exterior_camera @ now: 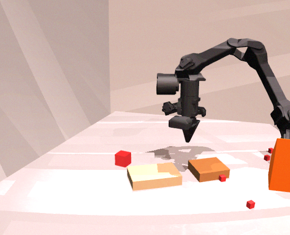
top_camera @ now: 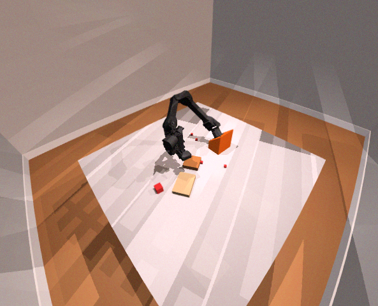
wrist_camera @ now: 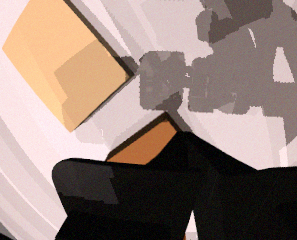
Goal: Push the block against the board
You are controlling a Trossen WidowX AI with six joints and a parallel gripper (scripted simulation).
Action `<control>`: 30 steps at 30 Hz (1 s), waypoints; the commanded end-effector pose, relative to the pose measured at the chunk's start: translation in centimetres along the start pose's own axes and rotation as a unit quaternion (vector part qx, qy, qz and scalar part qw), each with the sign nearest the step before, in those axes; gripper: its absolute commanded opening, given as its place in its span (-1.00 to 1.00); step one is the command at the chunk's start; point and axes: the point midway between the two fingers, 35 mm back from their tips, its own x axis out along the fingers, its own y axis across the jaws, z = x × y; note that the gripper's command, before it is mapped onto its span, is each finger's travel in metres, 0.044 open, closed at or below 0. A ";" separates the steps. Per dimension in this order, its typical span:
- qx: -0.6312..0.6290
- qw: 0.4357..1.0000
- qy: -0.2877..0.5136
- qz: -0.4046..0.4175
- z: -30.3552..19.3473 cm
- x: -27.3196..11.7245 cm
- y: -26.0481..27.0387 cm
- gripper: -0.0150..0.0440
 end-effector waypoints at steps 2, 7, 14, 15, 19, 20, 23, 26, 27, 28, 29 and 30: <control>-0.093 0.996 0.002 0.001 -3.4 0.3 -1.0 -0.49; -0.178 0.984 0.003 0.001 -6.8 0.8 -1.9 -0.49; -0.295 0.955 0.004 0.001 -11.6 2.0 -3.1 -0.49; -0.312 0.950 0.004 0.001 -12.3 2.2 -3.2 -0.49; -0.352 0.936 0.005 0.001 -14.1 2.8 -3.6 -0.49; -0.352 0.936 0.005 0.001 -14.1 2.8 -3.6 -0.49; -0.352 0.936 0.005 0.001 -14.1 2.8 -3.6 -0.49; -0.352 0.936 0.004 0.002 -14.0 4.8 -3.6 -0.49; -0.352 0.936 0.004 0.001 -14.1 6.2 -3.6 -0.49; -0.352 0.936 0.005 0.000 -14.2 7.3 -3.7 -0.49; -0.352 0.936 0.005 -0.001 -14.3 8.0 -3.8 -0.49; -0.352 0.936 0.005 -0.002 -14.3 8.2 -3.8 -0.49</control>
